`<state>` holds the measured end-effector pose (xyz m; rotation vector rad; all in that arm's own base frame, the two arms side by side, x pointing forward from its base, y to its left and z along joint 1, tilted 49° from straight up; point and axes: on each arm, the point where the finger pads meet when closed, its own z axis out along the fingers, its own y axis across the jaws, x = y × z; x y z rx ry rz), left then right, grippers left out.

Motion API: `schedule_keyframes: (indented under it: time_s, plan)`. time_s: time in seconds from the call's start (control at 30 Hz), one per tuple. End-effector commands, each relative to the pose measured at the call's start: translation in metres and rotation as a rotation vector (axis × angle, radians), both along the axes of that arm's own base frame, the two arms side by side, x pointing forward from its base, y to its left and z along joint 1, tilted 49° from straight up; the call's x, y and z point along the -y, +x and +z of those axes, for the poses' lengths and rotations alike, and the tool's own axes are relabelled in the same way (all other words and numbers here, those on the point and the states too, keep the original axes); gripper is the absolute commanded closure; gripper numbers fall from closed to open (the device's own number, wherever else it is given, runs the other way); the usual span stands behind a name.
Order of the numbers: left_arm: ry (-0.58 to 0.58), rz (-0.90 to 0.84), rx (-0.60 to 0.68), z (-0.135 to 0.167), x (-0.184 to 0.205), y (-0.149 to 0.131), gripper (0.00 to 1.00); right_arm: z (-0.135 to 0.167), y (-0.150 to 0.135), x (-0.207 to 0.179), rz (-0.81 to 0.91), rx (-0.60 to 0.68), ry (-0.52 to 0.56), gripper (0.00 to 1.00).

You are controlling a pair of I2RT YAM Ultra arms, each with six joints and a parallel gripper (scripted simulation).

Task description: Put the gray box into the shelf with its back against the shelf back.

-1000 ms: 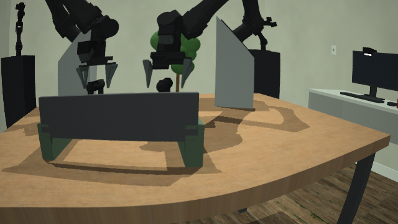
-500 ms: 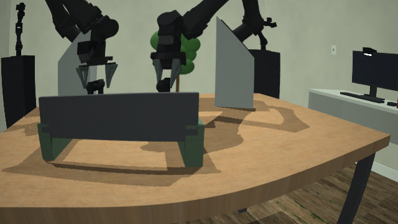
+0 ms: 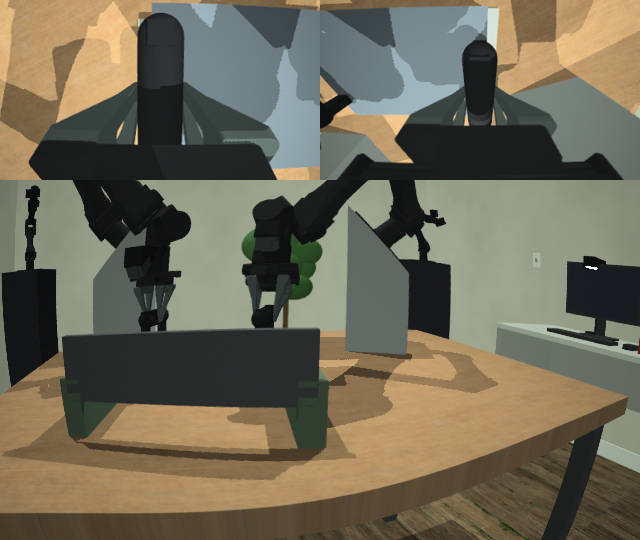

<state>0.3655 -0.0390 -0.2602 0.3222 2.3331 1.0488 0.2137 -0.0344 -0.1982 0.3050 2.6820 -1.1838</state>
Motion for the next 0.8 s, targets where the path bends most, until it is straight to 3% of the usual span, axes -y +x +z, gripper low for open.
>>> schedule_keyframes:
  time_s: [0.0,0.63,0.73,0.77]
  plan:
    - [-0.020,-0.031,0.022,0.005,0.015,0.006,0.86,0.005,0.012,-0.011,0.031,0.041,0.016,0.86]
    - [-0.006,-0.020,0.008,0.008,0.013,0.004,0.86,0.006,0.006,-0.010,0.017,0.013,0.009,0.86]
    - [0.011,-0.023,-0.010,0.011,0.010,-0.006,0.86,0.009,0.018,-0.019,0.024,0.045,0.018,0.86]
    - [0.000,-0.023,0.013,0.013,0.016,0.003,0.86,0.010,0.020,-0.020,0.026,0.050,0.017,0.86]
